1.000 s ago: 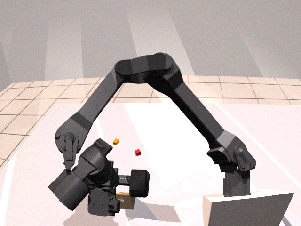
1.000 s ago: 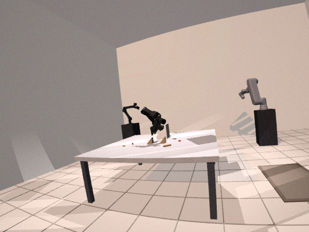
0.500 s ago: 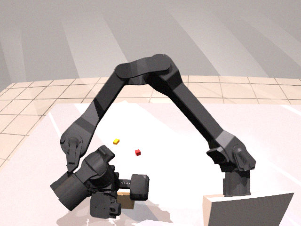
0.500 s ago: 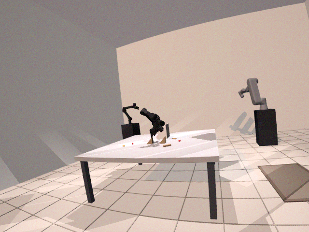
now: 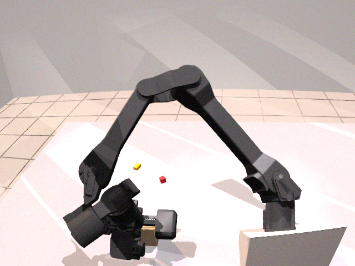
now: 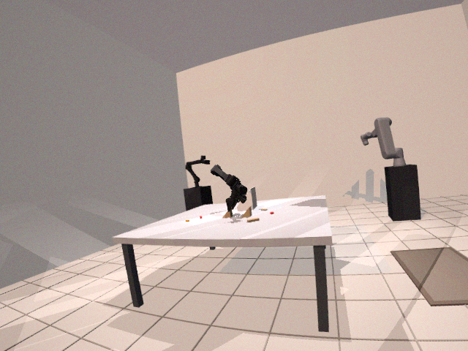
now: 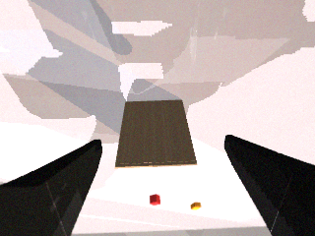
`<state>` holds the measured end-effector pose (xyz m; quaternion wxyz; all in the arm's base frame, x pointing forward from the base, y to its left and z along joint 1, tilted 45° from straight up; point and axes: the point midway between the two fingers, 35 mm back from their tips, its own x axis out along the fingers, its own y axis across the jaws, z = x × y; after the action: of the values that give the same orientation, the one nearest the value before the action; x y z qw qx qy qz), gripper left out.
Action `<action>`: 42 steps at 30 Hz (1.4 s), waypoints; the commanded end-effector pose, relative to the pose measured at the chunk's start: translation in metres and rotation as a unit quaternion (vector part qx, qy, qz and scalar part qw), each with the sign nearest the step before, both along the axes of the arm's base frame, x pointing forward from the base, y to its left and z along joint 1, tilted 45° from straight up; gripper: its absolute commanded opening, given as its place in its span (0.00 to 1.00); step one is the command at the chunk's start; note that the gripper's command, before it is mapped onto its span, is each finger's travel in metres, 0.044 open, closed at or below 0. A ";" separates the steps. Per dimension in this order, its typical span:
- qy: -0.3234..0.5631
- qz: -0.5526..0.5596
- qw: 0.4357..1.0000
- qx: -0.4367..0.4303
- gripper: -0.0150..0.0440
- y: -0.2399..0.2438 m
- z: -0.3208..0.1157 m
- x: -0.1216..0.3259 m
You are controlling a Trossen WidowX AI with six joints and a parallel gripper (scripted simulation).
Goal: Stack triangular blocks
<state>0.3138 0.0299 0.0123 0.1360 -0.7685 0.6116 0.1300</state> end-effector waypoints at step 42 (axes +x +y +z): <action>-0.001 -0.002 1.000 -0.014 0.60 -0.046 -0.011 0.005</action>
<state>0.3189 -0.0155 0.0014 0.1283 -0.7689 0.6147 0.1202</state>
